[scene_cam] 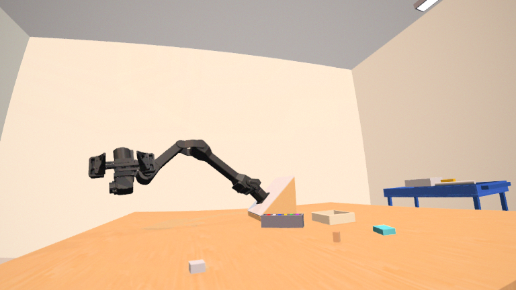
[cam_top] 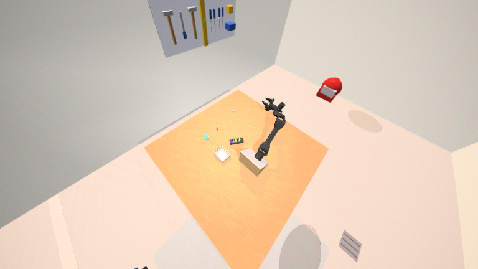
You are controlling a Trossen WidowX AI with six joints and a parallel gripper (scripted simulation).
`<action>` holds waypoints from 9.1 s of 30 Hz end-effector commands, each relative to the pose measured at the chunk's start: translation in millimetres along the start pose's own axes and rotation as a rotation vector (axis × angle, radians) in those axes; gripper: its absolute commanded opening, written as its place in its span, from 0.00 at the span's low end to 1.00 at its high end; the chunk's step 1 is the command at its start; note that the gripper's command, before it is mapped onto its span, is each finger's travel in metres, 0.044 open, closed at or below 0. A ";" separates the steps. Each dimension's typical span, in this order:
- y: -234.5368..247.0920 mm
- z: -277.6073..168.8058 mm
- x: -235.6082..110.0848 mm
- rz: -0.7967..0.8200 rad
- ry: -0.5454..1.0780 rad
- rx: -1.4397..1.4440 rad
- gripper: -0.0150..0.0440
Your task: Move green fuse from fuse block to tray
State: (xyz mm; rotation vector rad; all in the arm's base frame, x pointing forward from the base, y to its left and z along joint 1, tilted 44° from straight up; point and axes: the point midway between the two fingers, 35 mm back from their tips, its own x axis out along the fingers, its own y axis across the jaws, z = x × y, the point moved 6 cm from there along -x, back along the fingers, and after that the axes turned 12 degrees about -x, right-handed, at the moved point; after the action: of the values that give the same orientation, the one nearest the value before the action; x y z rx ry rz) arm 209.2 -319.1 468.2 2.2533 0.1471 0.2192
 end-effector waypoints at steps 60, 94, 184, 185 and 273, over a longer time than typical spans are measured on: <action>-519.9 22.1 107.9 -2.199 -0.487 -1.555 0.38; -523.9 50.7 98.4 -2.200 -0.489 -1.556 0.38; -522.9 38.9 103.2 -2.198 -0.487 -1.552 0.25; -522.8 38.4 103.3 -2.198 -0.487 -1.553 0.25; -687.0 -15.8 129.7 -2.192 -0.477 -1.549 0.25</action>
State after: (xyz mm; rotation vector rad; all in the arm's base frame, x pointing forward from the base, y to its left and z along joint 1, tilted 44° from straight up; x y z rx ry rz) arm 308.8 149.8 -37.5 -0.1990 1.3581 -0.9866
